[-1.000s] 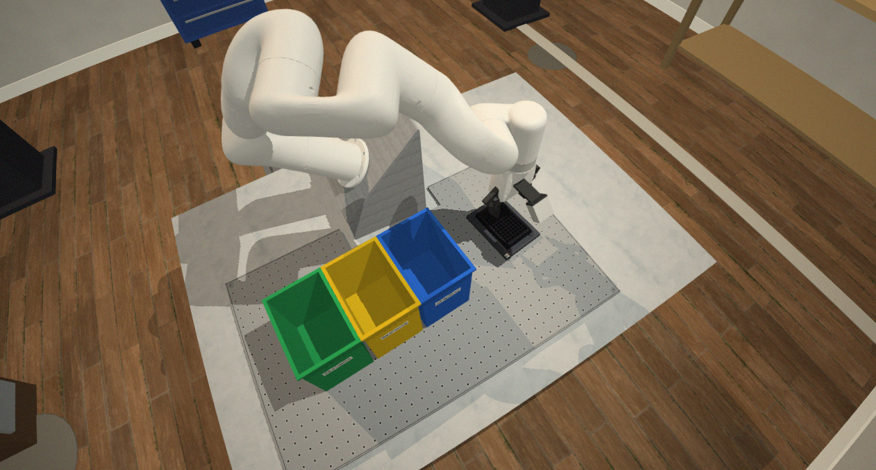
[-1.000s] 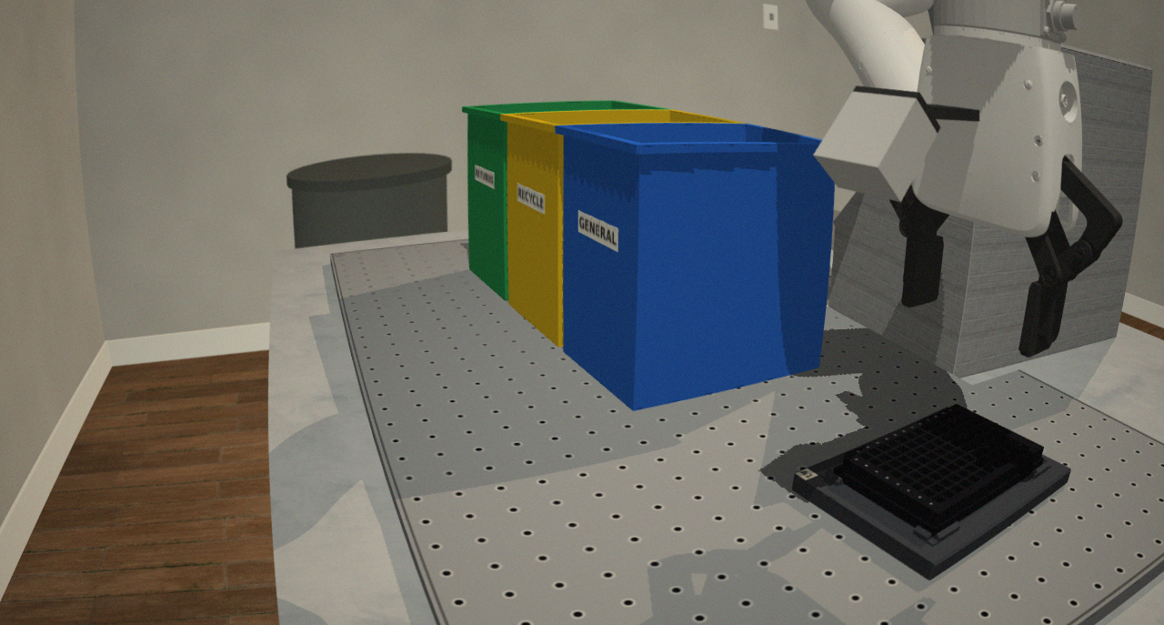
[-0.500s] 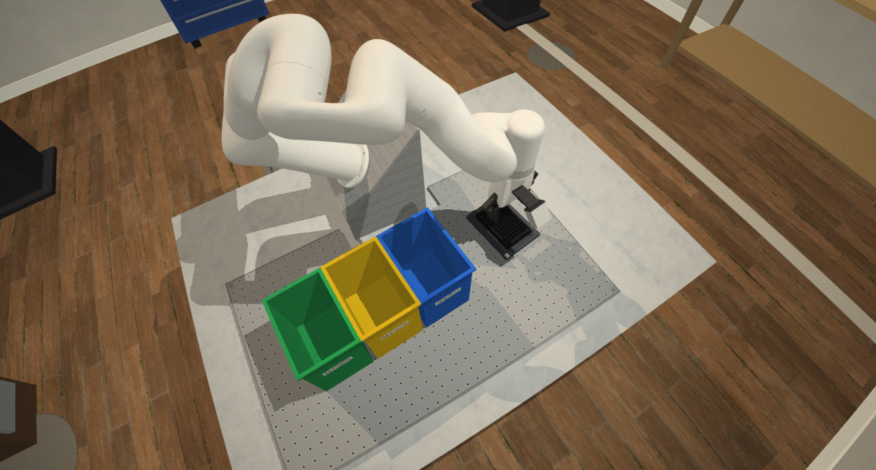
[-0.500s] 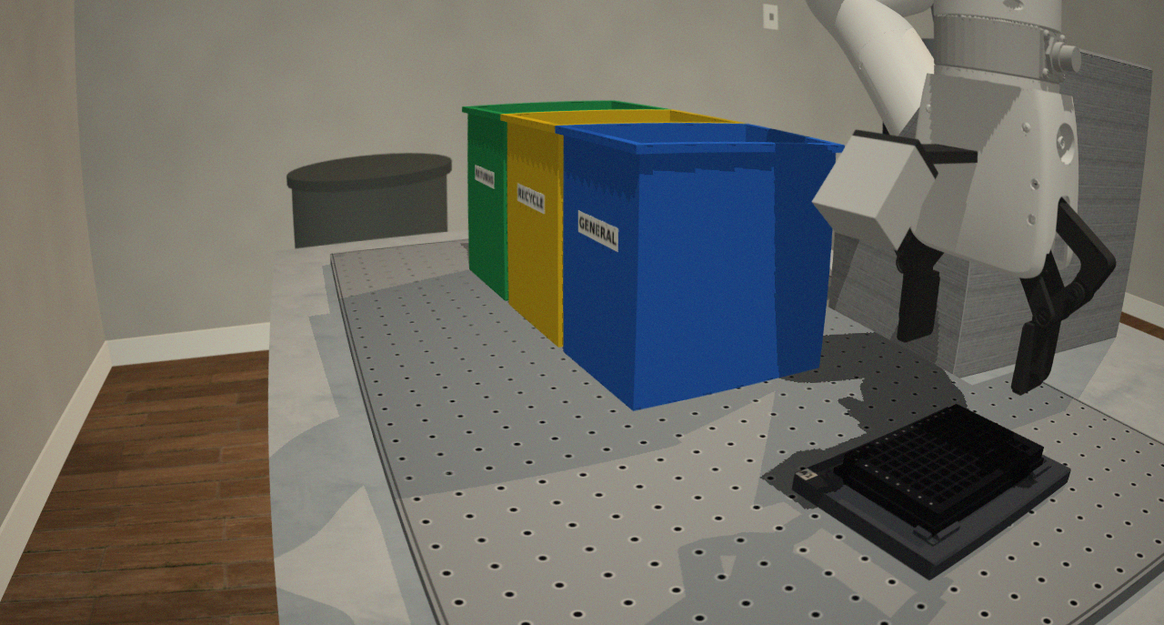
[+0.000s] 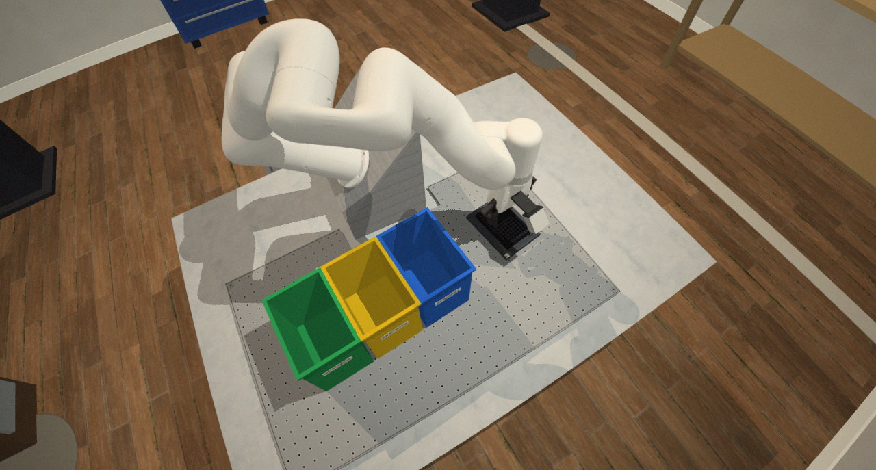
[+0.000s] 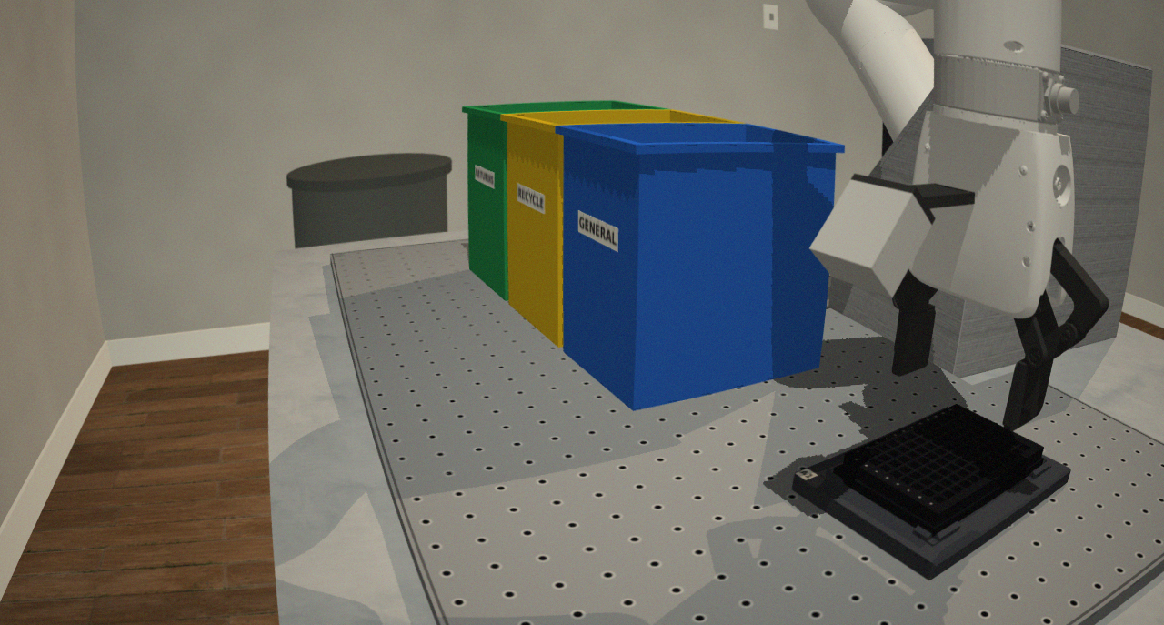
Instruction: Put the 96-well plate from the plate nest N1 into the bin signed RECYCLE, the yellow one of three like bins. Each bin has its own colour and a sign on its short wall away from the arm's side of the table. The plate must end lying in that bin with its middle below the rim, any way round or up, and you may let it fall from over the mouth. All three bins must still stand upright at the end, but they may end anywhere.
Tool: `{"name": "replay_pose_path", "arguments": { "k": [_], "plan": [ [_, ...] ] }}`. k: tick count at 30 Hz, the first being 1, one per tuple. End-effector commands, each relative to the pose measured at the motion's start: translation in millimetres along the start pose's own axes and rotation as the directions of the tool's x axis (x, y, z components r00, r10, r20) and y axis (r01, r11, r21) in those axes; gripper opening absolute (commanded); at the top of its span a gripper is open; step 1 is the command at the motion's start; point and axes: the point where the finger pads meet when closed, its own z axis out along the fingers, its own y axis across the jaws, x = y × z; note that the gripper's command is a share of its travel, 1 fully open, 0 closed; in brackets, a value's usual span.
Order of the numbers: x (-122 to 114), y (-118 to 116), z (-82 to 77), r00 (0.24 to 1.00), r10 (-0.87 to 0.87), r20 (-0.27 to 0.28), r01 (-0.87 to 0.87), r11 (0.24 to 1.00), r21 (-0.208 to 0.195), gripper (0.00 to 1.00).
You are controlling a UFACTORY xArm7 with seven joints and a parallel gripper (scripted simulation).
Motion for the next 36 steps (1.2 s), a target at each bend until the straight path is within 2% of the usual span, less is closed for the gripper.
{"name": "replay_pose_path", "arguments": {
  "k": [1, 12, 26, 36],
  "plan": [
    [1, -2, 5.2, 1.000, 0.000, -0.003, 0.000, 1.000, 0.004, 1.00],
    [1, -2, 20.2, 1.000, 0.000, -0.003, 0.000, 1.000, 0.004, 1.00],
    [1, -2, 20.6, 1.000, 0.000, -0.003, 0.000, 1.000, 0.004, 1.00],
    [1, -2, 27.2, 1.000, 0.000, -0.003, 0.000, 1.000, 0.004, 1.00]
  ]
}}
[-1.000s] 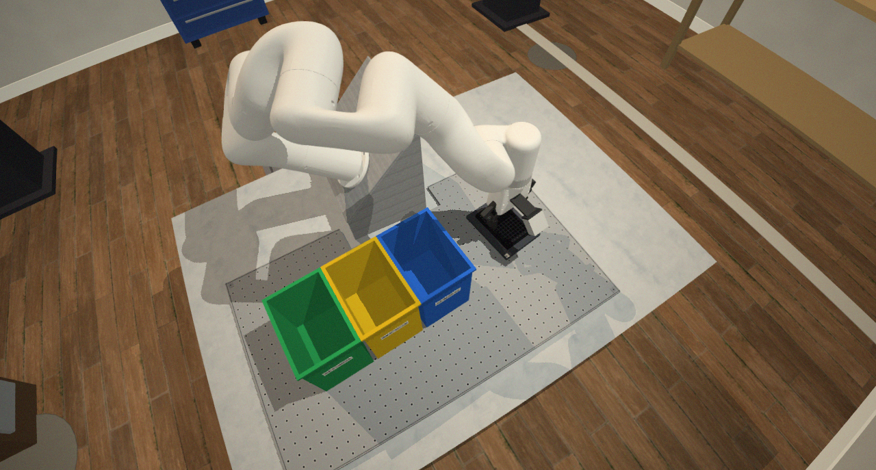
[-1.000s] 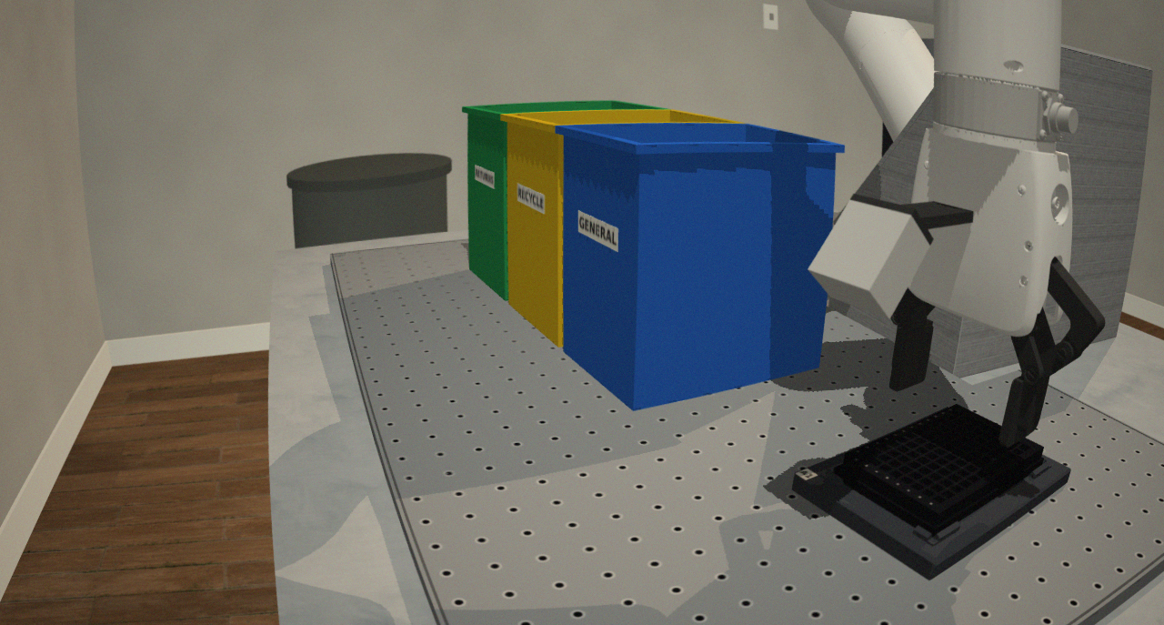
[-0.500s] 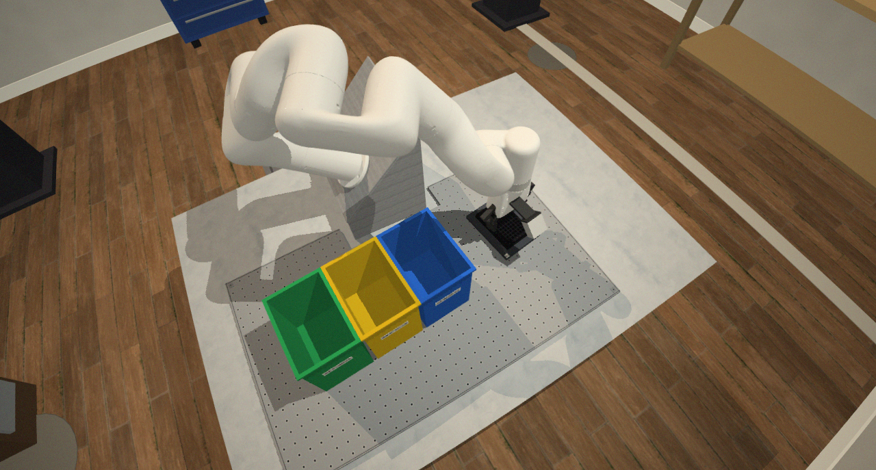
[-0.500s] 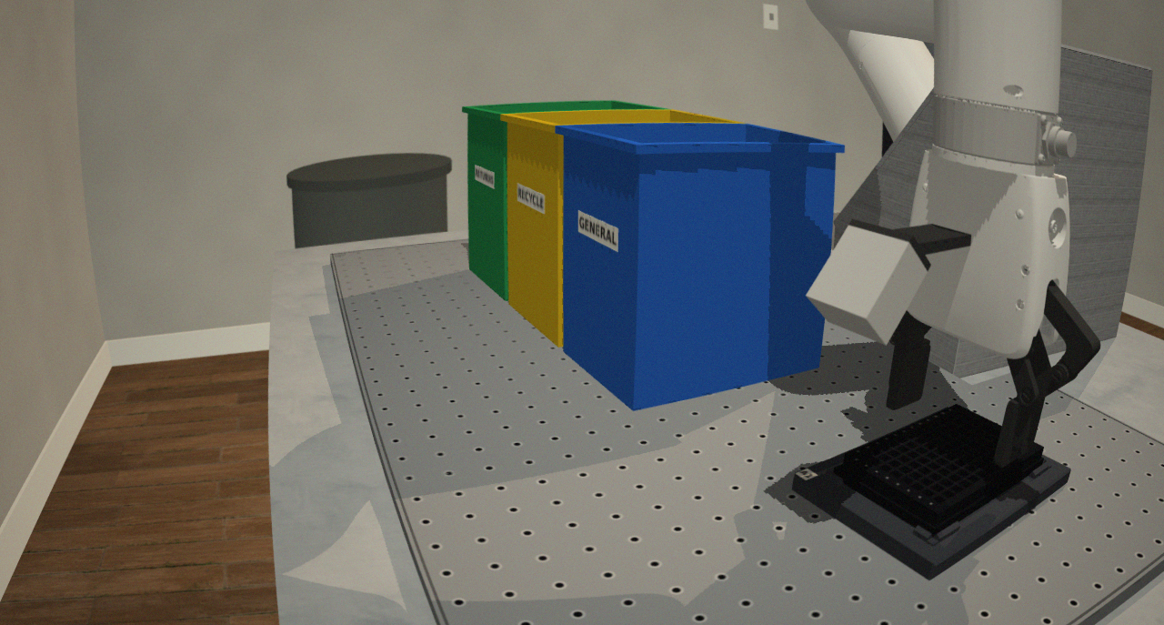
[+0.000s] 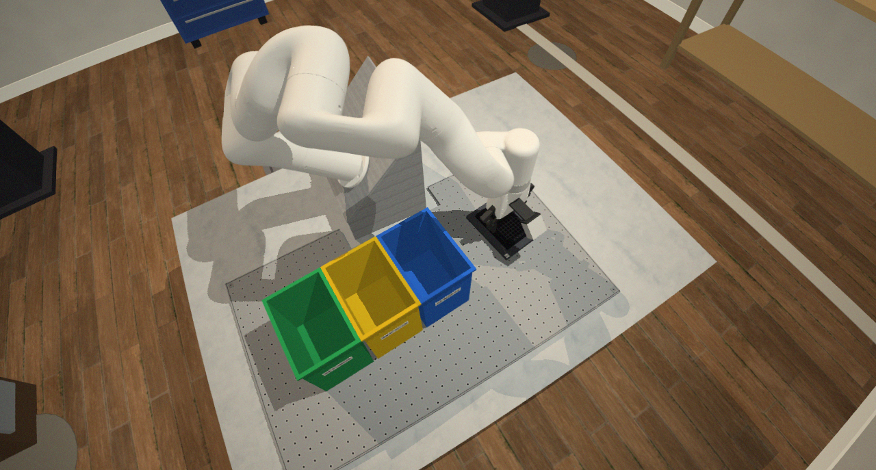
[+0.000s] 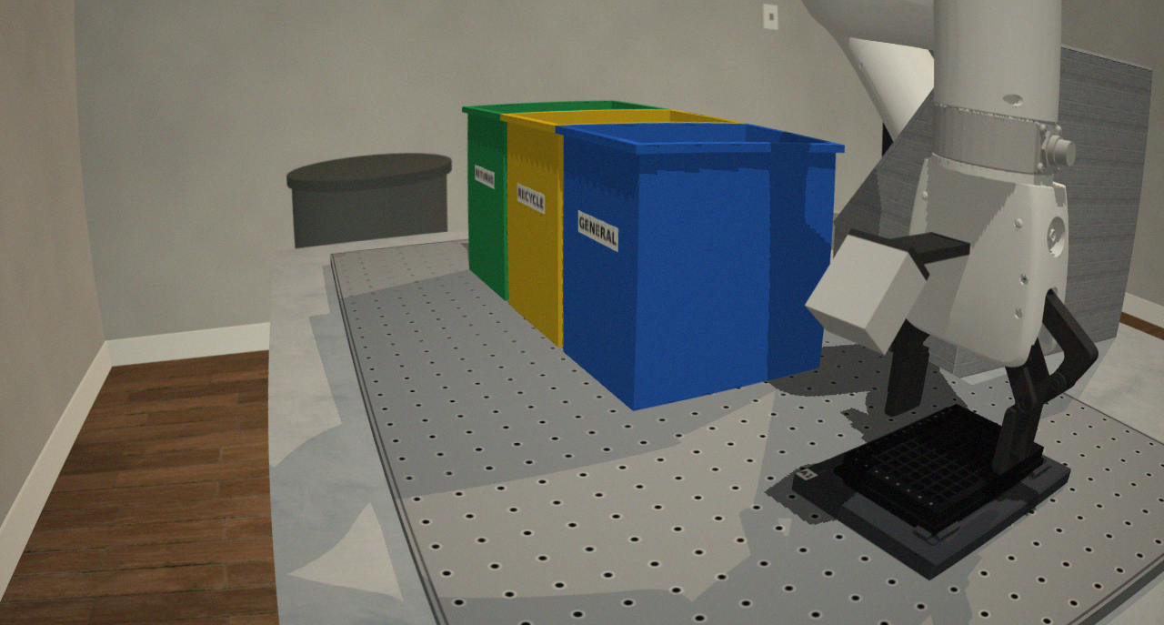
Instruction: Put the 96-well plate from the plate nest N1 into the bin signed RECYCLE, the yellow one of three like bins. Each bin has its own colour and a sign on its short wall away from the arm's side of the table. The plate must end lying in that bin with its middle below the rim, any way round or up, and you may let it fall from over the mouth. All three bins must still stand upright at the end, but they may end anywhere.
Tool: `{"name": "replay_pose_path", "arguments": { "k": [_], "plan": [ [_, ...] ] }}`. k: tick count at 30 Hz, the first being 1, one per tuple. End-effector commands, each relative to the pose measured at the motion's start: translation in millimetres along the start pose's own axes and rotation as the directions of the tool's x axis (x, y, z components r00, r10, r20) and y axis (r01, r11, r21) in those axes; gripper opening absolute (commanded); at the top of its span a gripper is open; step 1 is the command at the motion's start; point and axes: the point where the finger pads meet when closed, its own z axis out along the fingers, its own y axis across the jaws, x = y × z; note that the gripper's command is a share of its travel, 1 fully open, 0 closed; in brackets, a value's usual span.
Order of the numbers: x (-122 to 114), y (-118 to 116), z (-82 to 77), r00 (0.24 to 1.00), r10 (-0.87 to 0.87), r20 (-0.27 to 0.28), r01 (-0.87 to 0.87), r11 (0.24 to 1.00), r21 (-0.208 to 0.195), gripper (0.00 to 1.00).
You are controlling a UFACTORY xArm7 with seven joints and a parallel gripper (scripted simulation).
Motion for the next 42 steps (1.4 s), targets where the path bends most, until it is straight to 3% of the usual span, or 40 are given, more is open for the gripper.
{"name": "replay_pose_path", "arguments": {
  "k": [1, 24, 40, 41, 42],
  "plan": [
    [1, -2, 0.7, 1.000, 0.000, -0.003, 0.000, 1.000, 0.004, 1.00],
    [1, -2, 13.4, 1.000, 0.000, -0.003, 0.000, 1.000, 0.004, 1.00],
    [1, -2, 13.4, 1.000, 0.000, -0.003, 0.000, 1.000, 0.004, 1.00],
    [1, -2, 12.8, 1.000, 0.000, -0.003, 0.000, 1.000, 0.004, 0.00],
    [1, -2, 12.8, 1.000, 0.000, -0.003, 0.000, 1.000, 0.004, 0.00]
  ]
}}
